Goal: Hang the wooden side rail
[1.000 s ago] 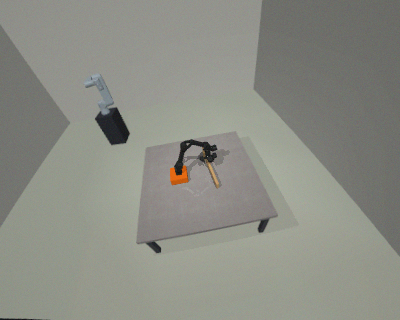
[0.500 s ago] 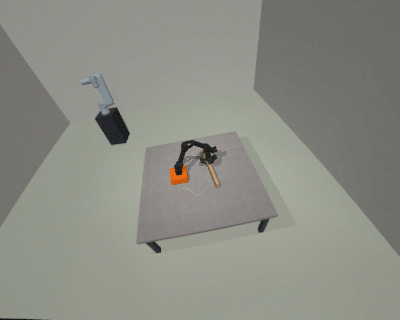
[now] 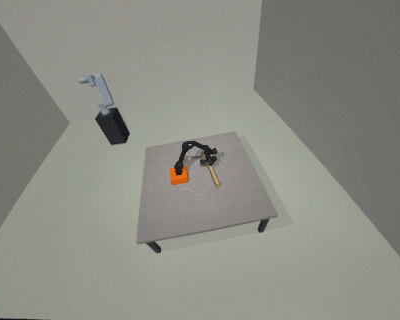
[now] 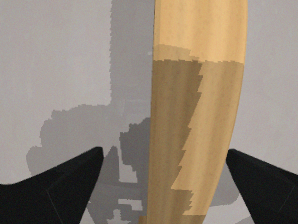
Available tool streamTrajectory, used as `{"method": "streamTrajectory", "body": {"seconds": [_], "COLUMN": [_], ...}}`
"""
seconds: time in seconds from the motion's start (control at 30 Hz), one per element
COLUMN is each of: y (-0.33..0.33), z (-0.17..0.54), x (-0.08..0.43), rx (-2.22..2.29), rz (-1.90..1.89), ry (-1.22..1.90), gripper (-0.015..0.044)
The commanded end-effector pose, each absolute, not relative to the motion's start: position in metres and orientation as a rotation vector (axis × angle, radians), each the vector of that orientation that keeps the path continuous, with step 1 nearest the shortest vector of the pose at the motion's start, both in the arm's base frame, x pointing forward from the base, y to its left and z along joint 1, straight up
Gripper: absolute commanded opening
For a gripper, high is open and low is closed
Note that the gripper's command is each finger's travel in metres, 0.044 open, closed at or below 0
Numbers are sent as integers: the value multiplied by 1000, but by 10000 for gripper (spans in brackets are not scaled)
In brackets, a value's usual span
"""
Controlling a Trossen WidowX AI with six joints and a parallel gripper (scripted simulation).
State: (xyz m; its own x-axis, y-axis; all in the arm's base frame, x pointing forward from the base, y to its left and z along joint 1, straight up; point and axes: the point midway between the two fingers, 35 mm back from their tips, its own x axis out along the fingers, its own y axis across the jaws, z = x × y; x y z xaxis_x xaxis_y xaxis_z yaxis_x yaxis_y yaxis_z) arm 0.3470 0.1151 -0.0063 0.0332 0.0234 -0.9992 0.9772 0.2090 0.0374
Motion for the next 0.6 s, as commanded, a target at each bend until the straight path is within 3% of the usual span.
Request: {"method": "streamTrajectory", "body": {"seconds": [0.0, 0.1, 0.53, 0.57], "y": [114, 114, 114, 114], "z": [-15, -16, -16, -16], "x": [346, 346, 346, 346], "rx": [1080, 1080, 1080, 1080], "rz": [-1027, -1027, -1027, -1027], "ry": [1288, 1288, 1288, 1288], "gripper": [440, 440, 99, 92]}}
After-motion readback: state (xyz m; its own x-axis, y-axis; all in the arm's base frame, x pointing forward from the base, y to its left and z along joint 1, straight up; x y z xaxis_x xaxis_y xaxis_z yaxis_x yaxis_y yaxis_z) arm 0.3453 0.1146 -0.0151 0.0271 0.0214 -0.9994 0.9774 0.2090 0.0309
